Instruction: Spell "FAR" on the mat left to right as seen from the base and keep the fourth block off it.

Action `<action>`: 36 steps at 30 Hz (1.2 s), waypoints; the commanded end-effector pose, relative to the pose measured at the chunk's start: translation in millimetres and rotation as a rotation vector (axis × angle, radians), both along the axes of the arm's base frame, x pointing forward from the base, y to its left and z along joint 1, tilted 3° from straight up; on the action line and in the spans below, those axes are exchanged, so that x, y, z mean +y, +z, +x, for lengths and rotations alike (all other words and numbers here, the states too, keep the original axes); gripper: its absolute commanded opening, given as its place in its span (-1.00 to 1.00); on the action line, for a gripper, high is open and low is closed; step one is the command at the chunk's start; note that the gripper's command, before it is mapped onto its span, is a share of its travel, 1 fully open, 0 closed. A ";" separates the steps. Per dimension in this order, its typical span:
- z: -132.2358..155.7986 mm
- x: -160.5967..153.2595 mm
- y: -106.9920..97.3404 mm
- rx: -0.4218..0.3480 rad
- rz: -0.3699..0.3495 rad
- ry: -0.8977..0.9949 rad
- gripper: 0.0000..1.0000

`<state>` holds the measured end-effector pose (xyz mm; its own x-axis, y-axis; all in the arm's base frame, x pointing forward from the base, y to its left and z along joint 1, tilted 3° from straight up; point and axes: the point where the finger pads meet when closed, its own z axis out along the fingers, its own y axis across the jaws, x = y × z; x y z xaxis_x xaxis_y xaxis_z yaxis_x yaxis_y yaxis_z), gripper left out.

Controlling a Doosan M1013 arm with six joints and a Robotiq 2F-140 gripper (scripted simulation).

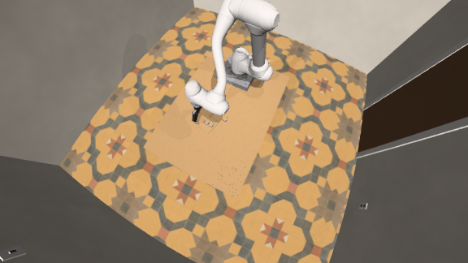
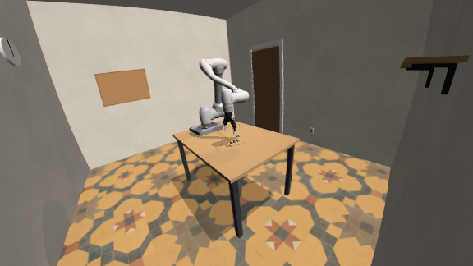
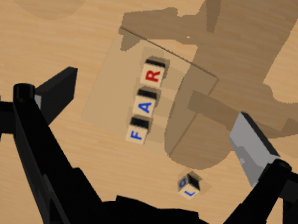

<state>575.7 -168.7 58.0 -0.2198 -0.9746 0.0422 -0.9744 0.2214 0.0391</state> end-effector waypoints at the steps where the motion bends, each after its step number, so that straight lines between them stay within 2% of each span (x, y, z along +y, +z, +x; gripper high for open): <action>1: 3.7 1.7 12.6 -0.007 0.001 0.004 1.00; 18: 5.9 3.5 68.2 -0.007 0.001 0.004 1.00; 36: 6.1 3.6 72.4 -0.007 0.001 0.004 1.00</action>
